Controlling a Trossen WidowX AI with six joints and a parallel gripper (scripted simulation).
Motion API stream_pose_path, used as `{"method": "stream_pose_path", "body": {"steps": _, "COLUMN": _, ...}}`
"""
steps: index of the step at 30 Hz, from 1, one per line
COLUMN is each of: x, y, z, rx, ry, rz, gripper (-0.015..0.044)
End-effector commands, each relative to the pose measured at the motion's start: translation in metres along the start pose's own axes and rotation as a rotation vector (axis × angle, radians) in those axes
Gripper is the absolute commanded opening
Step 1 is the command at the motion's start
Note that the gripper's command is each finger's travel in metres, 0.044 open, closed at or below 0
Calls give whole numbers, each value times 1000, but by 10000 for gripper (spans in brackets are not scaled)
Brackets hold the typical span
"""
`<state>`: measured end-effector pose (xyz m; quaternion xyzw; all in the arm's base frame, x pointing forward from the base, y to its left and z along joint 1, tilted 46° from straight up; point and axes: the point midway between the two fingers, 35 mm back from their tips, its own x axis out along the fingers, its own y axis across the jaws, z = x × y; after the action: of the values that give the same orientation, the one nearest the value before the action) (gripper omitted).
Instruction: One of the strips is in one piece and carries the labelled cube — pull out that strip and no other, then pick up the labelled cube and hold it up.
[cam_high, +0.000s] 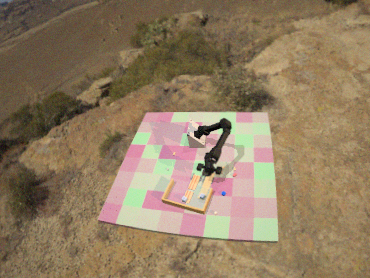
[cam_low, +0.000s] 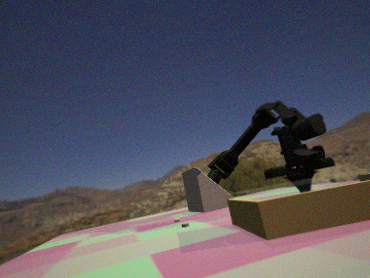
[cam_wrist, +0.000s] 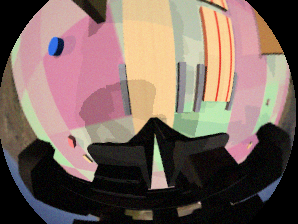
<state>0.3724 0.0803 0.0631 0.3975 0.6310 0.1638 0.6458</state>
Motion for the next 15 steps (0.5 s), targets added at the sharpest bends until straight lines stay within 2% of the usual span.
{"method": "stream_pose_path", "body": {"steps": 1, "x": 7, "y": -1, "z": -13, "rx": 7, "ry": 25, "rz": -8, "gripper": 0}}
{"method": "stream_pose_path", "body": {"steps": 15, "x": 7, "y": -1, "z": -33, "rx": 8, "ry": 26, "rz": -8, "gripper": 0}}
